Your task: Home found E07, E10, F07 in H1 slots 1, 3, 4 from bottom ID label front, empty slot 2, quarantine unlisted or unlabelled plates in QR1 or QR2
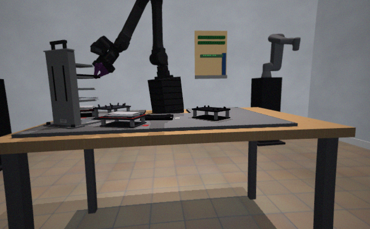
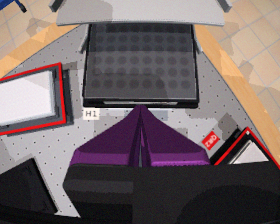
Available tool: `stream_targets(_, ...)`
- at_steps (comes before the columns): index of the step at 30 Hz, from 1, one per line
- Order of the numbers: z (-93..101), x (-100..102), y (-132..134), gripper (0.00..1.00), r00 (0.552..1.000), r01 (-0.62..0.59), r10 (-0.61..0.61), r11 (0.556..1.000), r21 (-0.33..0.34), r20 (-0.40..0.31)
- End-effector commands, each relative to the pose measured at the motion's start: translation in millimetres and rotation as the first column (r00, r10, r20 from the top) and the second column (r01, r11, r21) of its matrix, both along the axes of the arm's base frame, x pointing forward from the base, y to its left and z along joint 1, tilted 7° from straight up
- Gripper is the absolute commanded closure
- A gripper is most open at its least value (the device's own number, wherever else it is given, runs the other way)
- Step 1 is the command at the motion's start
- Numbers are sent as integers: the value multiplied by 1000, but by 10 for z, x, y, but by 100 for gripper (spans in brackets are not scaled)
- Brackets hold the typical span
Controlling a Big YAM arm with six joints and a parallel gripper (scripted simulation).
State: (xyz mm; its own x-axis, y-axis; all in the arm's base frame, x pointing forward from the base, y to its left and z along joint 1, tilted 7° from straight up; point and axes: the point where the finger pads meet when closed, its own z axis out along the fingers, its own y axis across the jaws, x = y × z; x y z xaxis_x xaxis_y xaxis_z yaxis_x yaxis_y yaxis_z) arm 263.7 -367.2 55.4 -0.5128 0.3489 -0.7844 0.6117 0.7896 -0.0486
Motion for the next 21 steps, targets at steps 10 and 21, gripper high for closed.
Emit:
stream_targets(10, 159, 205, -185, 100, 1000, -3, 3, 1000, -19, 21)
stream_targets(21, 167, 245, -227, 100, 1000, 0, 1, 1000, -19, 22)
